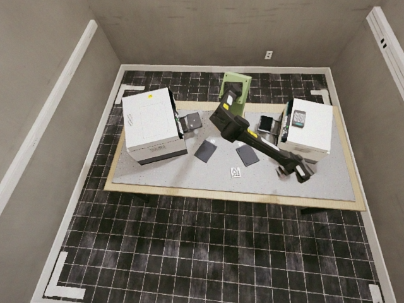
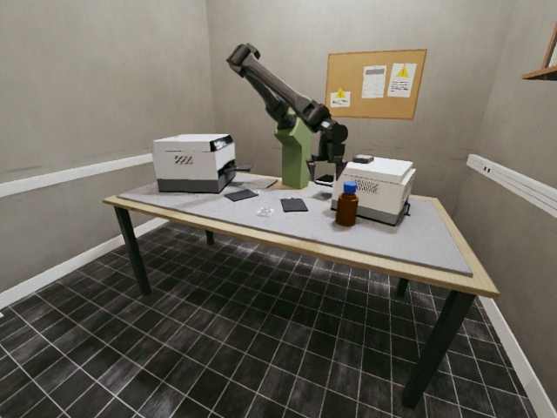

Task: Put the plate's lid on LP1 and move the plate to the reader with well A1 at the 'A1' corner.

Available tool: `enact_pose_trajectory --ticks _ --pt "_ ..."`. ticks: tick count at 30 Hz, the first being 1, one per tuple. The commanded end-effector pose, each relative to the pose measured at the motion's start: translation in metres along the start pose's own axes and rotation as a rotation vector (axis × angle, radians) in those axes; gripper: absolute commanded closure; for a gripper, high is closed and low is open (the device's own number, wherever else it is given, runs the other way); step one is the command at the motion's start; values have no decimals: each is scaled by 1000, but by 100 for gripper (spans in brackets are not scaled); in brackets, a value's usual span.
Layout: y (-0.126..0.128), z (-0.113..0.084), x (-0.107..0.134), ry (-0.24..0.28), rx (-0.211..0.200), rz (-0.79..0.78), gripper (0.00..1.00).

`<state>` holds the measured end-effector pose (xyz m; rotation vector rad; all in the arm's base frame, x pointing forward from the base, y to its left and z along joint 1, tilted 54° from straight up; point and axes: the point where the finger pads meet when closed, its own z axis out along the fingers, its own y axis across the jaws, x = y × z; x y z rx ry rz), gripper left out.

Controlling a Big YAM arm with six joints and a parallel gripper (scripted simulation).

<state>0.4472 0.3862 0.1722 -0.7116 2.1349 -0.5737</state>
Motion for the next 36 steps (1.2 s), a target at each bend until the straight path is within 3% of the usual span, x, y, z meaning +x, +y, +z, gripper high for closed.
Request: enact_pose_trajectory --ticks 1,3,9,12,18,26,29,34,36 --pt "-15 12 17 16 10 -18 0" --pt "-25 12 20 31 3 66 0" --pt "-53 1 22 -5 4 72 0" --pt "-48 3 24 7 -6 102 0" --pt "-64 12 55 35 1 100 0" --pt "-91 2 67 14 -5 169 0" --pt "-90 4 68 17 -6 157 0" --pt "-103 9 95 38 -2 126 0" --pt "-107 9 102 49 -6 201 0"
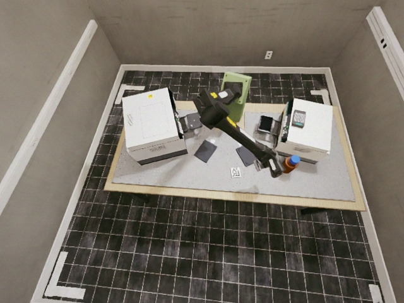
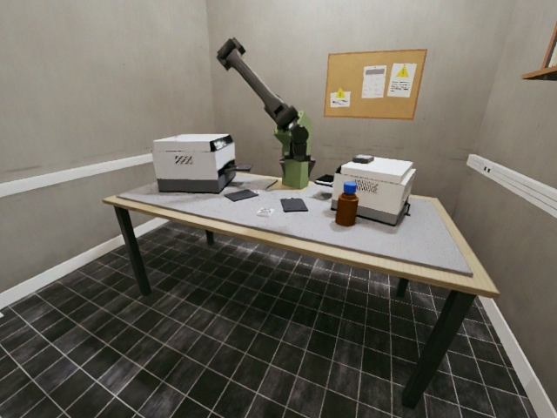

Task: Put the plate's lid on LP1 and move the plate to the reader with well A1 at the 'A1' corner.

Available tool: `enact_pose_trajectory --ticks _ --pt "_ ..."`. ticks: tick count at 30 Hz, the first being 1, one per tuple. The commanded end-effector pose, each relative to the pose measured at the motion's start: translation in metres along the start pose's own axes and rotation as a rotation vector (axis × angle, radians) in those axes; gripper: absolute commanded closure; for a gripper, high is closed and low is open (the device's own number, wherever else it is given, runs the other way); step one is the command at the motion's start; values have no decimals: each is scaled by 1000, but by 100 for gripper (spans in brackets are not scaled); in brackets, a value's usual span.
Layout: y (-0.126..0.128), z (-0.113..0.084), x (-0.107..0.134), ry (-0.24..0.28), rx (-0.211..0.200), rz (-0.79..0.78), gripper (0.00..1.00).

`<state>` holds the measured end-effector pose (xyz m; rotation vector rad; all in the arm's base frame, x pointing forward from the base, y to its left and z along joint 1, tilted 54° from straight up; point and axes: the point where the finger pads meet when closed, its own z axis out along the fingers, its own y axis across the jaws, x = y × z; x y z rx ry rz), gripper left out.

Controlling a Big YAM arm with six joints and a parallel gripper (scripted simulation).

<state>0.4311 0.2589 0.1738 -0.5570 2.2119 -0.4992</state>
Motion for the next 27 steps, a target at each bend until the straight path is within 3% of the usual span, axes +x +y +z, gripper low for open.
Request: enact_pose_trajectory --ticks 1,9,15,18,27 --pt "-21 2 10 2 11 61 0" --pt "-38 -6 20 -18 3 128 0" --pt "-51 -1 47 2 9 83 0" --pt "-59 -4 54 -2 4 158 0" --pt "-70 -7 71 -12 1 174 0"
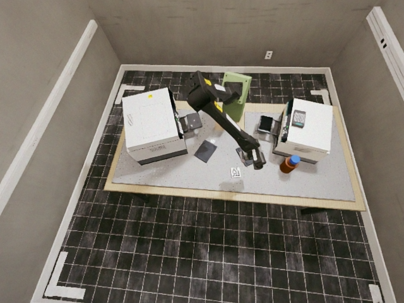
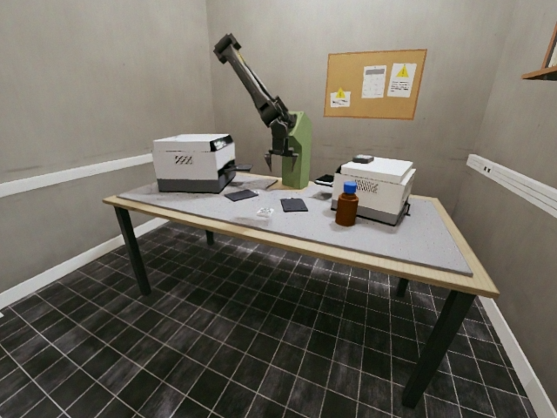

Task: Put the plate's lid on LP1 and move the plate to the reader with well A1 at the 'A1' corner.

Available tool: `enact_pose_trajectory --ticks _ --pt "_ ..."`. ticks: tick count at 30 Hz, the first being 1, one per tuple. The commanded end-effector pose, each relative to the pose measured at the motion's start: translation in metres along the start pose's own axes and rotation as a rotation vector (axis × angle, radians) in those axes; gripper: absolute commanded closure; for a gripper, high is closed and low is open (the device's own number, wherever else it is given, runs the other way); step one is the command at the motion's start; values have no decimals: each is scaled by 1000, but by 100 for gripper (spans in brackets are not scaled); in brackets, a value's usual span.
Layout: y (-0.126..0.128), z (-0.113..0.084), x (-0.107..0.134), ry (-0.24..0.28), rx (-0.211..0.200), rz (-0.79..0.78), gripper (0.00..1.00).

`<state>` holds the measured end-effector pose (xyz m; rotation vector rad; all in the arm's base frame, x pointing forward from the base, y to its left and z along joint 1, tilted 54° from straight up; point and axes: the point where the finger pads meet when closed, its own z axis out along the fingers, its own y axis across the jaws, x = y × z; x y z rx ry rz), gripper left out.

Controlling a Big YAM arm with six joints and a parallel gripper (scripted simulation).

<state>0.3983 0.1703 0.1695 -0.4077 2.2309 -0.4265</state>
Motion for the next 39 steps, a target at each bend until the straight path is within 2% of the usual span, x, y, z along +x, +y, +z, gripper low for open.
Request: enact_pose_trajectory --ticks 1,5,8,10,12,19,21,25,27,37,39 --pt "-9 1 6 -8 2 67 0" --pt "-22 0 25 1 7 52 0" --pt "-30 -2 30 -10 7 43 0" --pt "-34 -4 33 -21 5 117 0" --pt "-37 -5 39 -24 4 113 0" --pt "-44 -3 62 -6 6 75 0" --pt "-49 -4 71 -10 9 149 0" --pt "-57 -7 83 -18 8 141 0" --pt "-59 -9 87 -32 10 207 0" --pt "-68 -9 121 -18 10 160 0" --pt "-71 -10 130 -29 16 231 0"
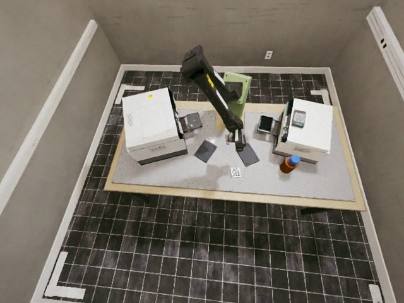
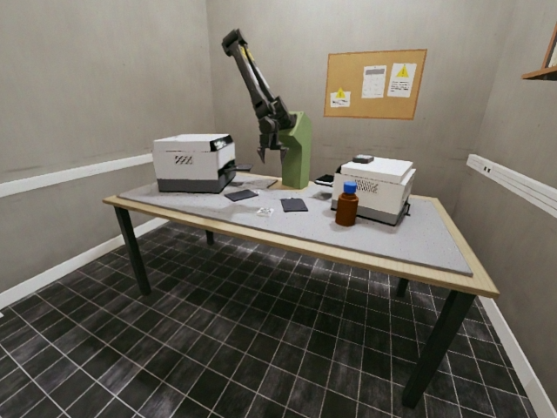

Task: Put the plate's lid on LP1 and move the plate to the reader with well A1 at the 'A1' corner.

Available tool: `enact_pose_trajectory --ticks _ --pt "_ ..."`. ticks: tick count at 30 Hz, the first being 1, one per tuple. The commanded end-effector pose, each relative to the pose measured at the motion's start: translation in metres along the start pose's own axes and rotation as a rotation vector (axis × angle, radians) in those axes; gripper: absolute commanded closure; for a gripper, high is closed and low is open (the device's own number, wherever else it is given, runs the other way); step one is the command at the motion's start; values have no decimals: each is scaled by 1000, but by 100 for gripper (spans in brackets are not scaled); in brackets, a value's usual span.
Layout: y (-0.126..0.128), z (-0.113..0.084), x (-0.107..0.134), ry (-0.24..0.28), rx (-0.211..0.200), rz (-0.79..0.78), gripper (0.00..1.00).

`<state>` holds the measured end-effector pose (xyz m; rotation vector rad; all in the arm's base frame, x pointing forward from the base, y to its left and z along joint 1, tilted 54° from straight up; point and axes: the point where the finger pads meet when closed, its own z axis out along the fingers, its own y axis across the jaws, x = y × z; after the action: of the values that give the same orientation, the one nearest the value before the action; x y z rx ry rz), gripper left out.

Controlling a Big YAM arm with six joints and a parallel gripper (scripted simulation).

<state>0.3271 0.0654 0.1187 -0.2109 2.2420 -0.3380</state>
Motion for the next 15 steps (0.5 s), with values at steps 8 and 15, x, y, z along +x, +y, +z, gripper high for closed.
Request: enact_pose_trajectory --ticks 8,15 --pt "-20 -4 35 -37 8 99 0" --pt "-27 -5 53 -35 10 72 0"
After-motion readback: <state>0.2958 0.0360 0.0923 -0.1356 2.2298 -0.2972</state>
